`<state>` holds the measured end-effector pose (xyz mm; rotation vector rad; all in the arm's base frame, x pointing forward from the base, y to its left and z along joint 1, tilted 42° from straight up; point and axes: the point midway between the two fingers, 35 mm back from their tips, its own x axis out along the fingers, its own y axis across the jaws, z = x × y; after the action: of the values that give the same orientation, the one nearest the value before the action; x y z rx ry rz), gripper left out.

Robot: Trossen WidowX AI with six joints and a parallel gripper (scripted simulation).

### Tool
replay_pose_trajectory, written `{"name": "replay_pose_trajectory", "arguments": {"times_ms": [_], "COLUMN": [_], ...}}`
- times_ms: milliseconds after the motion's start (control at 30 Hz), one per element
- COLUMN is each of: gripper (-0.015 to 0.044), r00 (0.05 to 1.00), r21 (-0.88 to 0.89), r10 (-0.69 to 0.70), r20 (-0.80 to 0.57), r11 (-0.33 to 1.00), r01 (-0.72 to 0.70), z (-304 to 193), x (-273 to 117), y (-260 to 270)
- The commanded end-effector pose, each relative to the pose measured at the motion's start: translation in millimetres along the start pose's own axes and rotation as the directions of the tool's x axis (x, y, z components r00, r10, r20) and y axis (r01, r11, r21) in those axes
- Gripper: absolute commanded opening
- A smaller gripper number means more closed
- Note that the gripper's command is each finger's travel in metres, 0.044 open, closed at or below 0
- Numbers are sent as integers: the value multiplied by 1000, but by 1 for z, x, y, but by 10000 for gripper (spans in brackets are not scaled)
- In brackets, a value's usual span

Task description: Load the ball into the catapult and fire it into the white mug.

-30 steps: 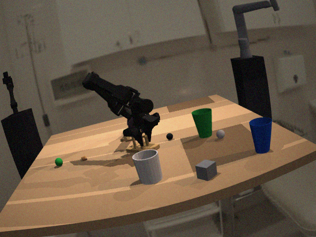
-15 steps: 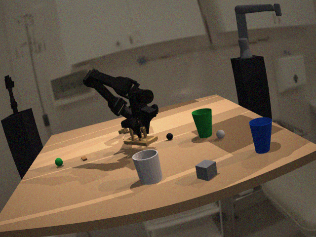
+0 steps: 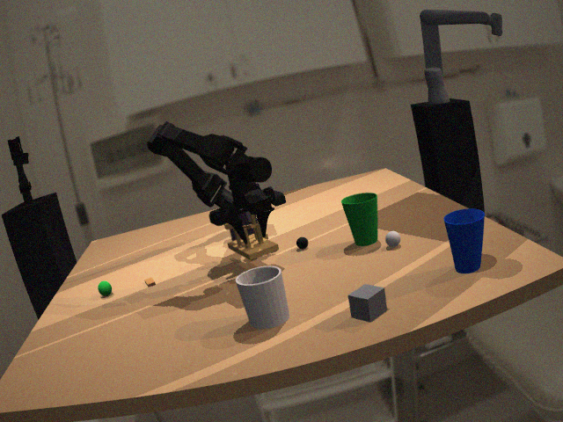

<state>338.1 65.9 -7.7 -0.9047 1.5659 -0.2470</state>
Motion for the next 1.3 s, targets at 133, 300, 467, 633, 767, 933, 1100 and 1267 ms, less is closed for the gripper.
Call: {"name": "replay_pose_trajectory", "arguments": {"times_ms": [133, 300, 467, 633, 767, 933, 1100, 1267], "gripper": [0, 0, 0, 0, 0, 0, 0, 0], "r00": [1000, 1000, 1000, 1000, 1000, 1000, 1000, 1000], "r21": [265, 315, 315, 315, 315, 315, 315, 315], "r10": [-3, -4, -4, -4, -4, -4, -4, -5], "r20": [9, 9, 9, 9, 9, 9, 9, 9], "r11": [964, 949, 949, 949, 949, 949, 949, 949], "r01": [0, 1, 1, 1, 1, 1, 1, 2], "z": [4, 4, 4, 5, 5, 5, 5, 5], "x": [-3, -2, -1, 6, 13, 21, 29, 38], "y": [-10, -18, -18, -18, -19, -19, -19, -19]}}
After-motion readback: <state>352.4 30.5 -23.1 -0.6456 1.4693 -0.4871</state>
